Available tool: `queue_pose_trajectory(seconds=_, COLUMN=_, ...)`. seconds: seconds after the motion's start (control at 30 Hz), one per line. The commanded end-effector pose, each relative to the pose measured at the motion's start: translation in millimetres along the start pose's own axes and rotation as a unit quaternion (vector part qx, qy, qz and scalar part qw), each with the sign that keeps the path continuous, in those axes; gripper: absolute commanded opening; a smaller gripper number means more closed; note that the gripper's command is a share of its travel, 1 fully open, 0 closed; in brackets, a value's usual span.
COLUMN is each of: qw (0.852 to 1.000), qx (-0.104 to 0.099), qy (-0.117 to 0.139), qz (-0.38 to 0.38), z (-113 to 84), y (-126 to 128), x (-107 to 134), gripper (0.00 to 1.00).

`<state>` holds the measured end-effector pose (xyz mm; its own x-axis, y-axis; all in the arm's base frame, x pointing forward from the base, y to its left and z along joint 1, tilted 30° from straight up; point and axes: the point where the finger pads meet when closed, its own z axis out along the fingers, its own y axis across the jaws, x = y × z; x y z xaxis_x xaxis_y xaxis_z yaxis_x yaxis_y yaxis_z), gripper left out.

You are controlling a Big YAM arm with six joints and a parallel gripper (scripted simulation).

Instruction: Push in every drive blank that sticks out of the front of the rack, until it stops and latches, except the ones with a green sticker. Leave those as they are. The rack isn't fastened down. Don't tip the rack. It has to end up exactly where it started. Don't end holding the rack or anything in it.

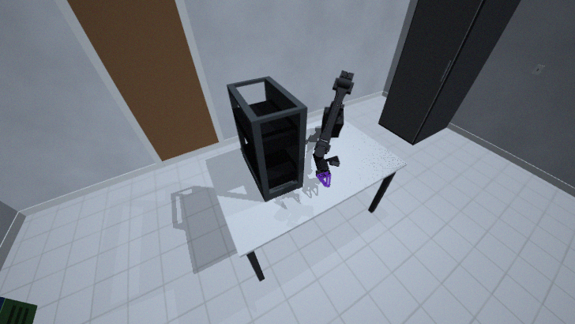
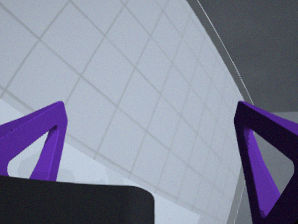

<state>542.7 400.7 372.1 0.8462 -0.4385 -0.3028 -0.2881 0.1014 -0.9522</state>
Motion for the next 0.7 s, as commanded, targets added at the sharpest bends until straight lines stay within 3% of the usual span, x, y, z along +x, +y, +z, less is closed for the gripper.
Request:
queue_pose_trajectory(seconds=0.0, qw=1.0, qx=0.005, qy=-0.001, qz=-0.004, z=-1.6, y=-7, x=-3, gripper=1.0)
queue_pose_trajectory(seconds=0.53, qw=1.0, qx=0.005, qy=-0.001, qz=-0.004, z=-1.6, y=-7, x=-3, gripper=1.0)
queue_pose_trajectory(seconds=0.57, qw=1.0, qx=0.015, qy=-0.004, qz=-0.011, z=-0.1, y=-20, x=-5, gripper=1.0)
queue_pose_trajectory(seconds=0.67, qw=1.0, qx=0.015, qy=-0.004, qz=-0.011, z=-0.1, y=-20, x=-5, gripper=1.0)
